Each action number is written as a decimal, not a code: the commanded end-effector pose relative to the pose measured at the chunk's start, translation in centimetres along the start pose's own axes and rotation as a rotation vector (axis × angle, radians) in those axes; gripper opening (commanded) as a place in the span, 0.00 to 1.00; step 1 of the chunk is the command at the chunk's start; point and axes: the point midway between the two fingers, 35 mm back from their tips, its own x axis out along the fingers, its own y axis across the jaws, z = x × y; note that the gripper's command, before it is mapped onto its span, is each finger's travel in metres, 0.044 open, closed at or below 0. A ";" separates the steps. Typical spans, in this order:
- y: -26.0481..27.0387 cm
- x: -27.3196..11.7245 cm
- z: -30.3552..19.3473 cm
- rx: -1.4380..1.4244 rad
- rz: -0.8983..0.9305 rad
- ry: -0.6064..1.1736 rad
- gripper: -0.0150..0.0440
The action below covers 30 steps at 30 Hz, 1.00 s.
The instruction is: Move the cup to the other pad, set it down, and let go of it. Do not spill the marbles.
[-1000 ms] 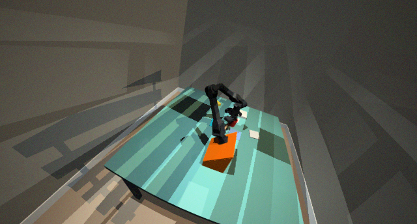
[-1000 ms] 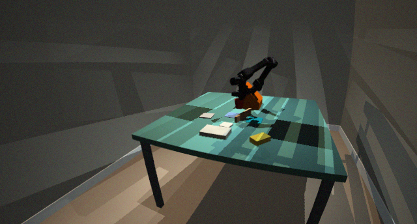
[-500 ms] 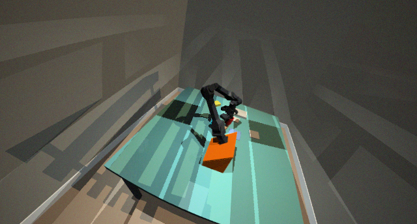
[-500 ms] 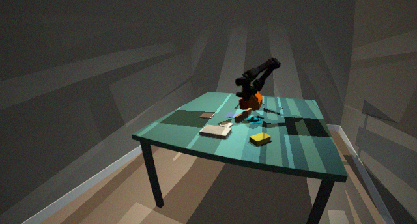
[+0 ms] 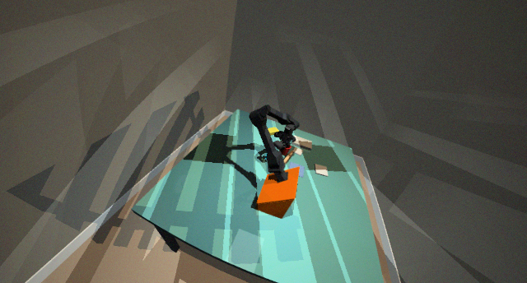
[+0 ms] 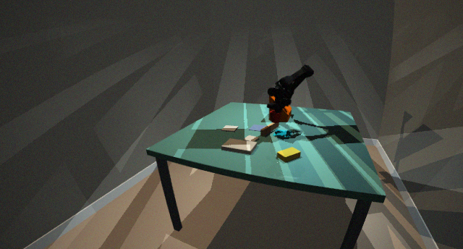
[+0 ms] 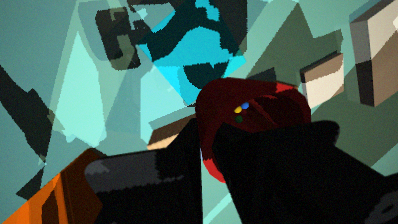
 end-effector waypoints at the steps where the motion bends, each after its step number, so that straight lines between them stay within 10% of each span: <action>1: 0.4 0.0 1.2 0.002 0.003 -0.005 0.25; 30: 1.8 1.2 5.6 0.001 0.004 -0.007 0.25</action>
